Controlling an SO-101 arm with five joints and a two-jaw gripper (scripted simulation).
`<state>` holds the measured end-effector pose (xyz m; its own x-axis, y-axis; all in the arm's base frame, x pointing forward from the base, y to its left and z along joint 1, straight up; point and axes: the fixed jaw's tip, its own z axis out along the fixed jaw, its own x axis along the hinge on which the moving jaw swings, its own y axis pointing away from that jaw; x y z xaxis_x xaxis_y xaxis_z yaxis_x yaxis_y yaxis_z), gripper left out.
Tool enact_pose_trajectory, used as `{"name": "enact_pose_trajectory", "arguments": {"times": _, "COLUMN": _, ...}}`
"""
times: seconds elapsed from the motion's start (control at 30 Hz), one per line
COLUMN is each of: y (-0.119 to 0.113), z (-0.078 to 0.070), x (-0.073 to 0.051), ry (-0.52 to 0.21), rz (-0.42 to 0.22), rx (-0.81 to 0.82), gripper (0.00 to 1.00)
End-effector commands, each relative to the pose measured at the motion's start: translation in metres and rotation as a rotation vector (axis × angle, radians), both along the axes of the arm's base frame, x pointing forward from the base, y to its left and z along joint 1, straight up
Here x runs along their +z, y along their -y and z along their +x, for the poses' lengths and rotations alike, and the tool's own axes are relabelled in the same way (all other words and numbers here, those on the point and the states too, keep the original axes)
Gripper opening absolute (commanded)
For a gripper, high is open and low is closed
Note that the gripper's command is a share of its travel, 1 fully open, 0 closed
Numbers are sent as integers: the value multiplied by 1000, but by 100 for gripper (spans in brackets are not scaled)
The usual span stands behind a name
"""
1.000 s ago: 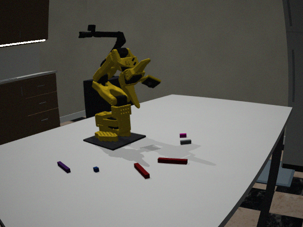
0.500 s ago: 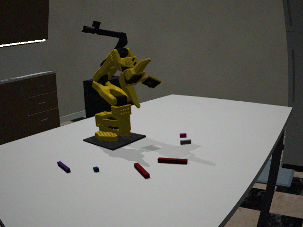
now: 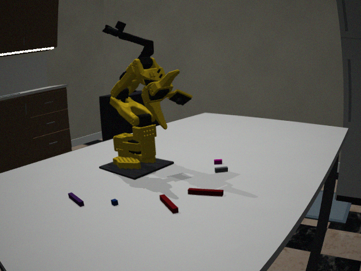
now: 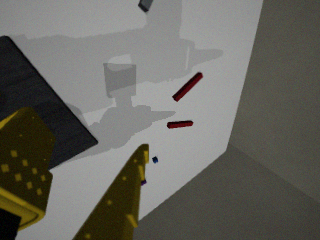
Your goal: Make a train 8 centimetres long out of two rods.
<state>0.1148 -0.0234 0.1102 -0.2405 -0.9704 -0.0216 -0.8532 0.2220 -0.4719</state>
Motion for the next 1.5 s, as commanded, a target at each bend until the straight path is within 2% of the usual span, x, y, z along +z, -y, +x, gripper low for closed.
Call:
{"name": "enact_pose_trajectory", "arguments": {"times": 0.0, "y": 1, "z": 0, "x": -3, "ry": -12, "rz": -1, "rx": 0, "gripper": 100}}
{"name": "enact_pose_trajectory", "arguments": {"times": 1.03, "y": 2, "z": 0, "x": -3, "ry": -12, "rz": -1, "rx": -10, "gripper": 100}}
{"name": "enact_pose_trajectory", "arguments": {"times": 1.47, "y": 25, "z": -8, "x": -3, "ry": -12, "rz": 1, "rx": -219, "gripper": 100}}
